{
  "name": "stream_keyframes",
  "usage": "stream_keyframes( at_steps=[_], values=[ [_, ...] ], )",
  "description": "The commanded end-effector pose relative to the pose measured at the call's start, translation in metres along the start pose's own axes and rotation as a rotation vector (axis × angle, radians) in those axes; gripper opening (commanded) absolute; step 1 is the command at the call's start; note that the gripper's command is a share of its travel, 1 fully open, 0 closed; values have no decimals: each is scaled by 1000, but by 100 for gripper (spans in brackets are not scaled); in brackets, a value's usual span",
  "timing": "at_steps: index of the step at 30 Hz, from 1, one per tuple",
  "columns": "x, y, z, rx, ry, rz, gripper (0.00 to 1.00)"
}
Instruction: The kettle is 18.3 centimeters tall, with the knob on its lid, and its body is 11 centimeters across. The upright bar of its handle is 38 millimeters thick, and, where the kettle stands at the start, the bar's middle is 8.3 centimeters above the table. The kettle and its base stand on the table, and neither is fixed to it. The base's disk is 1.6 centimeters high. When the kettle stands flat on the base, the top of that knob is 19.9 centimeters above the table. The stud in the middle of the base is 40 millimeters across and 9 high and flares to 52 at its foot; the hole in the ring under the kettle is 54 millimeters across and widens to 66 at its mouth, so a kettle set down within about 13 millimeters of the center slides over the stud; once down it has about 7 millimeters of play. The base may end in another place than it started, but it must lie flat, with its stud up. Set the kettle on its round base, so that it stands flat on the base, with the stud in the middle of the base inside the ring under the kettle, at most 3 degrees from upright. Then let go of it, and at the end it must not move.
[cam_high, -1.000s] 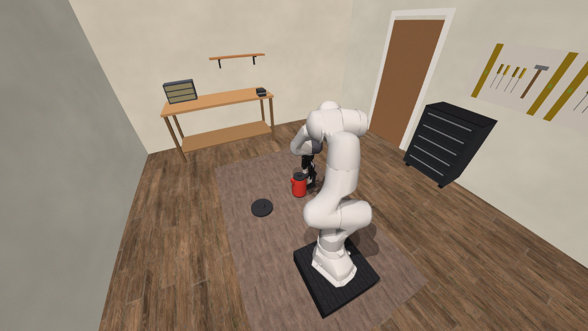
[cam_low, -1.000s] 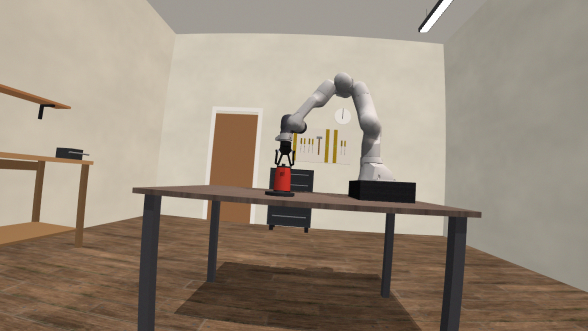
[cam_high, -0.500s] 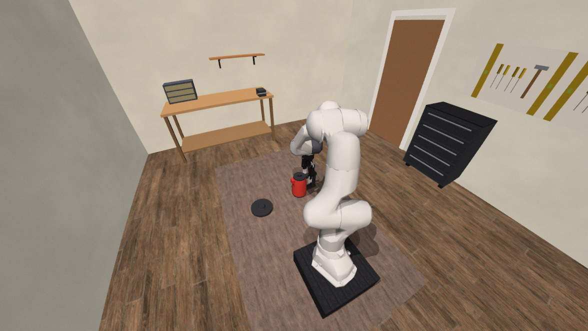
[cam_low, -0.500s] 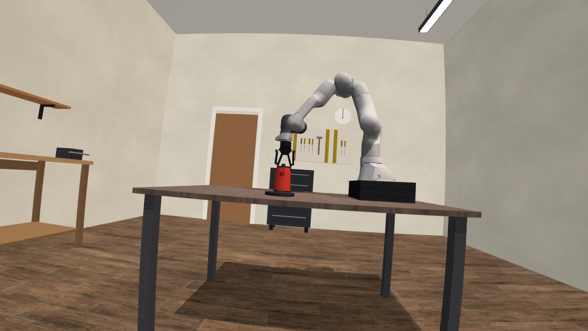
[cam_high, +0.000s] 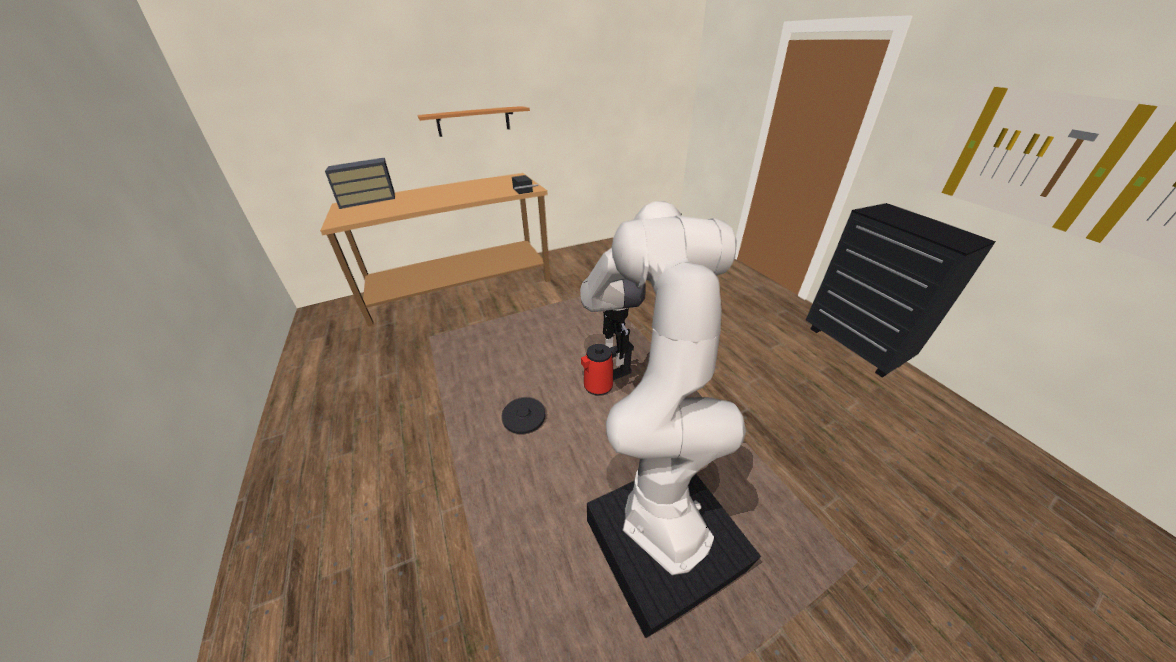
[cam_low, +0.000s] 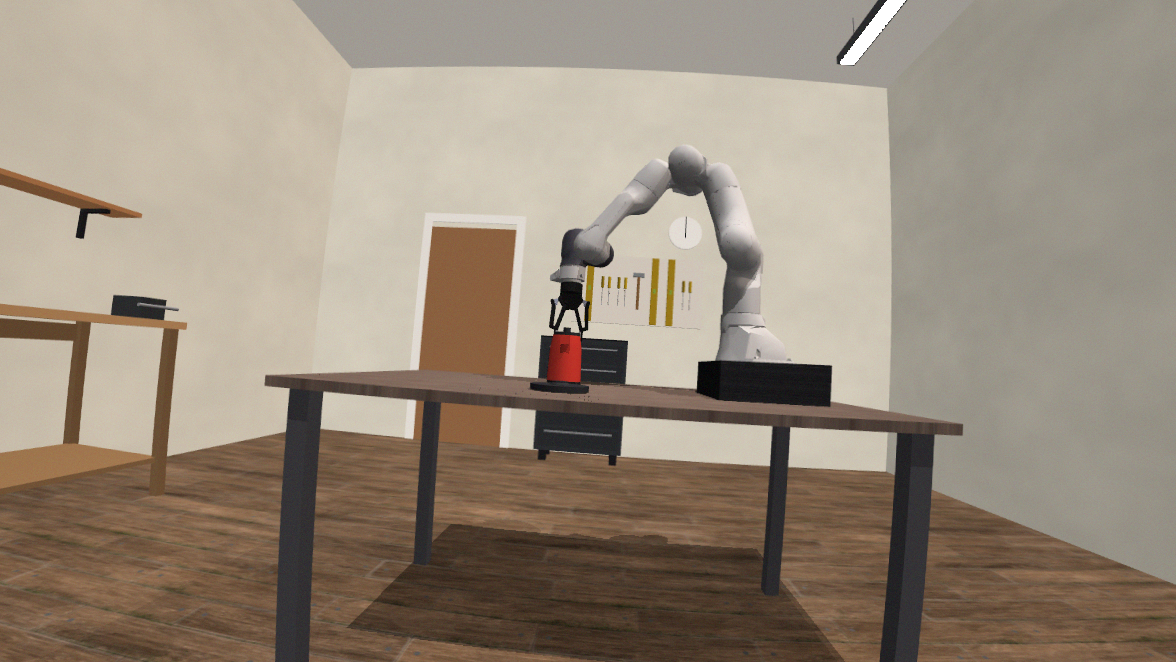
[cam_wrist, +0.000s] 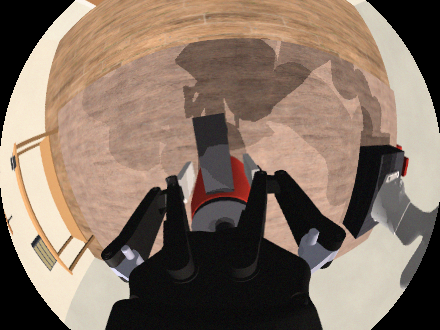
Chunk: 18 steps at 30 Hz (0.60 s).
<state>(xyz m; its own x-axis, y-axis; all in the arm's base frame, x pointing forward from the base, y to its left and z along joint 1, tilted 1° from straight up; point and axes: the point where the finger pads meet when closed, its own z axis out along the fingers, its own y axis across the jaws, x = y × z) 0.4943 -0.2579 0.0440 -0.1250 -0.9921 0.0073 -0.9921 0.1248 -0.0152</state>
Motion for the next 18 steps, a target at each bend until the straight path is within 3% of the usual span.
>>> stream_keyframes(
  at_steps=[1, 2, 18],
  values=[
    [1, 0, 1, 1, 2, 2, 47],
    [1, 0, 1, 1, 2, 2, 0],
    [1, 0, 1, 1, 2, 2, 0]
  ],
)
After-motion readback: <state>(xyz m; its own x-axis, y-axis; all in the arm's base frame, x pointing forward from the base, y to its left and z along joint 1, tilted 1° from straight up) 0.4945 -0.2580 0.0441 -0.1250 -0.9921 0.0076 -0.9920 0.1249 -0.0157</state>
